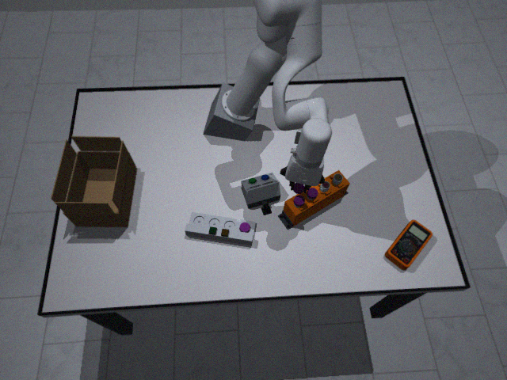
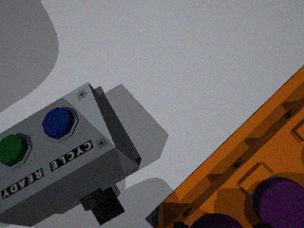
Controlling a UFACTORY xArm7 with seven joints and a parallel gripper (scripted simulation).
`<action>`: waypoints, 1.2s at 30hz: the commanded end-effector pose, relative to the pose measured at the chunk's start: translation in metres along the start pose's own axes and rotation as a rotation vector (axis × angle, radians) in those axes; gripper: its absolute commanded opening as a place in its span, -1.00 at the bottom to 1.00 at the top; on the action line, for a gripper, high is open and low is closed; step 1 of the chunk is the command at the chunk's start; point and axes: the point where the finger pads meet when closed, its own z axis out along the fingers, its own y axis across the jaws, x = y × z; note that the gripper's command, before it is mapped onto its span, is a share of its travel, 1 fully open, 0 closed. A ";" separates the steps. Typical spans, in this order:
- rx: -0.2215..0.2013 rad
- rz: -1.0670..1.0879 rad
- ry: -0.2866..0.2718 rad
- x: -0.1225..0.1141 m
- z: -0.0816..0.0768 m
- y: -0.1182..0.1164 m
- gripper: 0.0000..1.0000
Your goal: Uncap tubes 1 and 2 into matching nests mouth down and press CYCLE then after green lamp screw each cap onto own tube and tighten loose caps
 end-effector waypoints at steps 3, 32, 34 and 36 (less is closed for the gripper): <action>-0.032 -0.058 0.027 -0.026 0.000 -0.040 -1.00; -0.031 -0.057 0.027 -0.111 0.007 -0.186 -1.00; -0.031 -0.057 0.027 -0.116 0.008 -0.196 -1.00; -0.031 -0.057 0.027 -0.118 0.008 -0.198 -1.00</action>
